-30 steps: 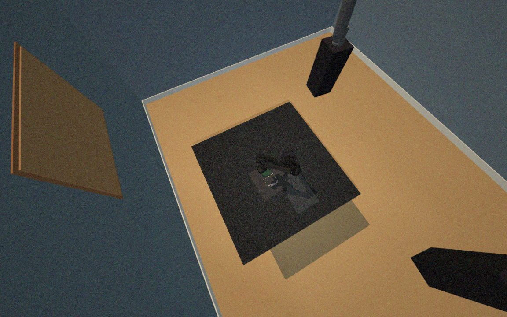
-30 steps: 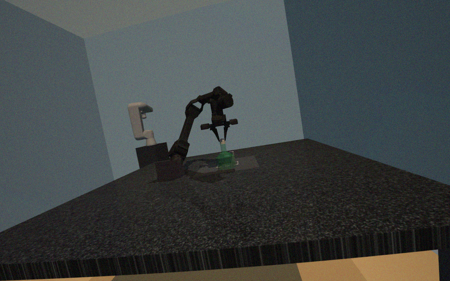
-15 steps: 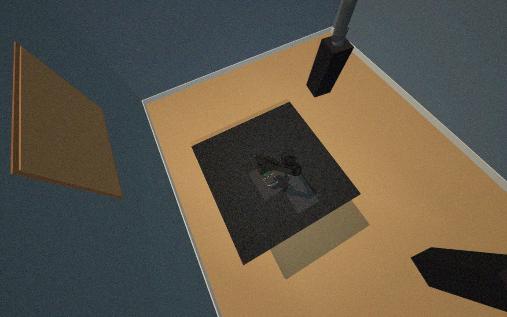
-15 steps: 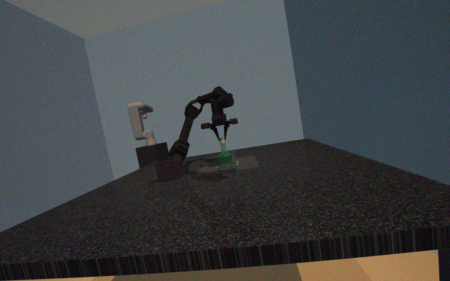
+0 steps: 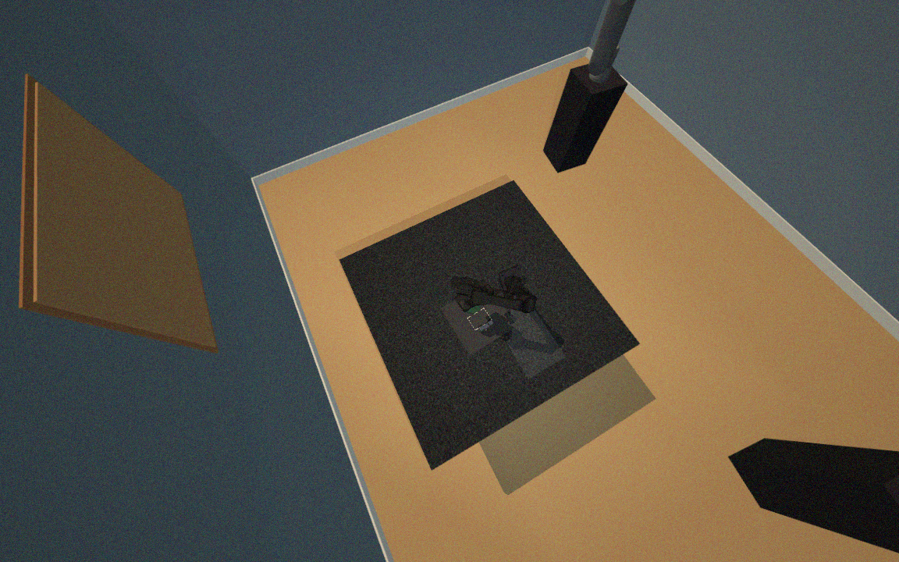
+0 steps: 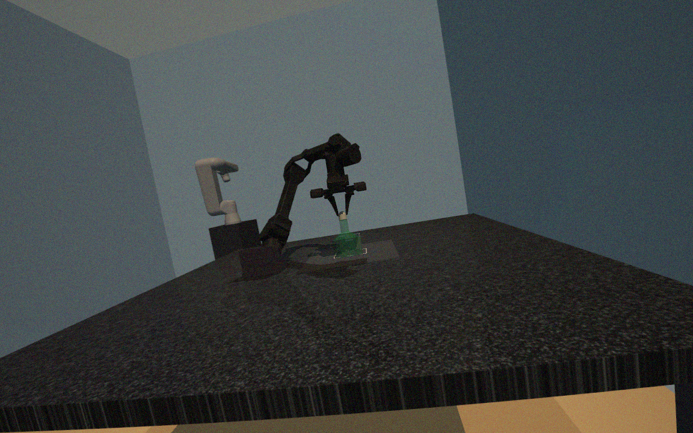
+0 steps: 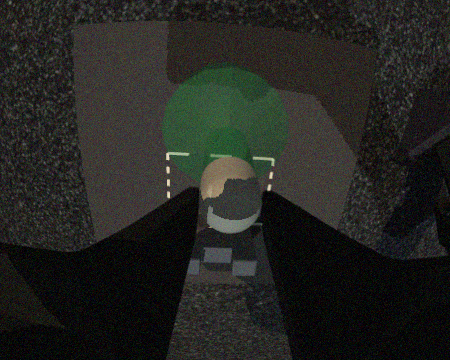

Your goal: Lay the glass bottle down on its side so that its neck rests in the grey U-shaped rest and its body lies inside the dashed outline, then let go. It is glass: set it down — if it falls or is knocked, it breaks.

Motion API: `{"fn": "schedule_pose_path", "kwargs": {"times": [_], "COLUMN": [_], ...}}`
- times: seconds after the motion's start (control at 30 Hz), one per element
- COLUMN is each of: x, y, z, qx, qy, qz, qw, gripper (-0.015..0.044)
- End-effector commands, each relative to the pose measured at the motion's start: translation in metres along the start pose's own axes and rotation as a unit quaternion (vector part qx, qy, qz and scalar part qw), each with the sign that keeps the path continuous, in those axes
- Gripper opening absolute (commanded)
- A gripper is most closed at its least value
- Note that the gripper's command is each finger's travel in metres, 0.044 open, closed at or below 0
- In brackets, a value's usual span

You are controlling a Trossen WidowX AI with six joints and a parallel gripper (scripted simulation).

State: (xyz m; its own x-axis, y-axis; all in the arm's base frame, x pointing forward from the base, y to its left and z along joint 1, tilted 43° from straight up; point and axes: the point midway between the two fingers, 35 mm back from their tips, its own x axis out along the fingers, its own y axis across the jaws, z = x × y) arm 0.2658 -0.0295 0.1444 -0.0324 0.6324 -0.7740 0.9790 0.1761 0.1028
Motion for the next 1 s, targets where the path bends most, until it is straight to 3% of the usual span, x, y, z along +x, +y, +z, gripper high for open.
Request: {"fn": "schedule_pose_path", "kwargs": {"times": [0.0, 0.97], "x": [-0.002, -0.003], "y": [0.0, 0.001], "z": [-0.01, -0.03], "qx": [0.0, 0.001], "qy": [0.003, -0.021], "qz": [0.001, -0.004], "qw": [1.0, 1.0], "gripper": [0.0111, 0.0111]}}
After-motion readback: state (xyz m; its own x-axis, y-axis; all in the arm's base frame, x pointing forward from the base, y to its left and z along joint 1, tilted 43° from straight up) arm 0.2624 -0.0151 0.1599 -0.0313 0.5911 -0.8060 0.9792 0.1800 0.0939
